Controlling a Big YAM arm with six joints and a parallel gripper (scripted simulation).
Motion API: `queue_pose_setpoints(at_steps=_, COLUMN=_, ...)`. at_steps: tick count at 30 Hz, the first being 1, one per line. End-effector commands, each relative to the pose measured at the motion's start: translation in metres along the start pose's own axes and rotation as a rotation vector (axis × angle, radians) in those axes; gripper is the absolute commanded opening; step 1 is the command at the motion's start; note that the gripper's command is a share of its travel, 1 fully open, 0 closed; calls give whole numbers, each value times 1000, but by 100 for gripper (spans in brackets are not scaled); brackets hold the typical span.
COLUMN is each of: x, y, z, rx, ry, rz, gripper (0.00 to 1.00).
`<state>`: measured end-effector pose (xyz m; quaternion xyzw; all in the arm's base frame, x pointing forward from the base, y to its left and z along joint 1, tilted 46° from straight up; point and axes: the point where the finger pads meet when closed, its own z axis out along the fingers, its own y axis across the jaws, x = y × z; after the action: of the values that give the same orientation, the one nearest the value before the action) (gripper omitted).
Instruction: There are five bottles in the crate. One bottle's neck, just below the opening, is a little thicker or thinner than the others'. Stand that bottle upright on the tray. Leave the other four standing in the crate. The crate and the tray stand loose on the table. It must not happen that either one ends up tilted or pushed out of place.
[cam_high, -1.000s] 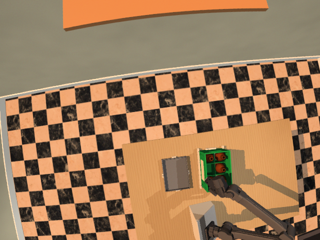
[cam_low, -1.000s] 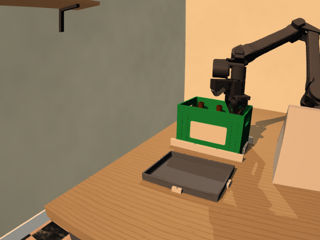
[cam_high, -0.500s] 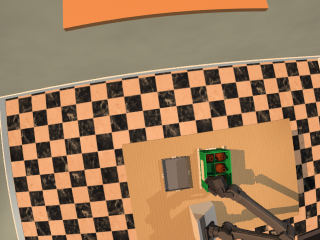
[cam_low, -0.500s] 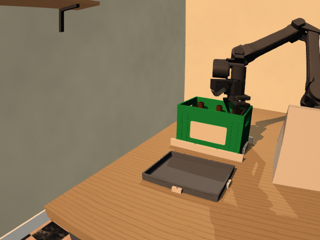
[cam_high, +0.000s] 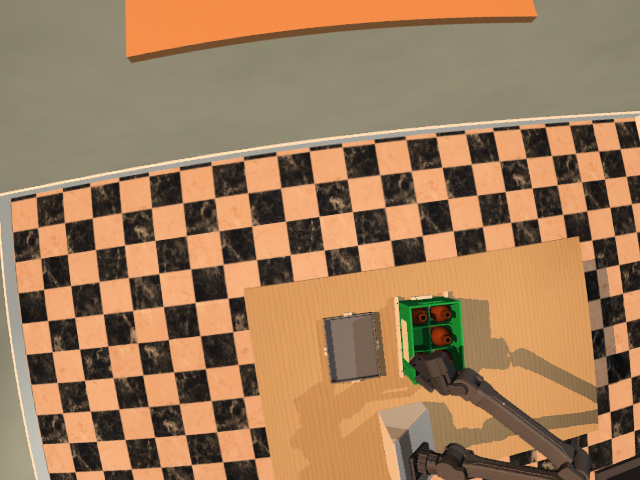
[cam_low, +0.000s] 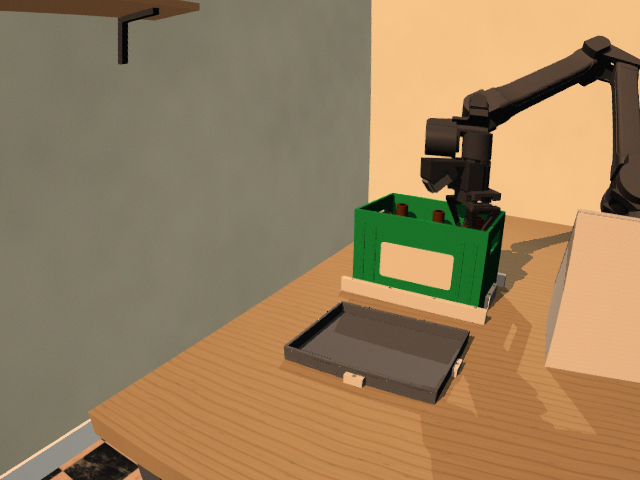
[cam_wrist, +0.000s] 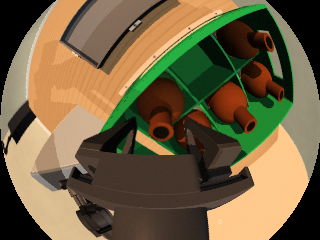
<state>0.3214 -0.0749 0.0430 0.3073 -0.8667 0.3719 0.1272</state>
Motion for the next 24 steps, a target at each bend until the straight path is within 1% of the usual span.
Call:
queue_pose_setpoints(at_steps=1, x=-1, y=-2, z=7, rx=-11, ry=14, rz=2, gripper=61)
queue_pose_setpoints(at_steps=11, x=0, y=-4, z=4, rx=-14, ry=19, rz=7, gripper=61)
queue_pose_setpoints(at_steps=15, x=-13, y=-7, z=-12, rx=6, ry=-13, rz=5, gripper=61)
queue_pose_setpoints(at_steps=19, x=-11, y=-12, z=-25, rx=13, ry=-32, rz=25, gripper=61)
queue_pose_setpoints(at_steps=23, x=-11, y=-12, z=-37, rx=12, ry=-33, rz=25, gripper=61)
queue_pose_setpoints(at_steps=24, x=-11, y=-12, z=-37, rx=12, ry=-33, rz=25, gripper=61)
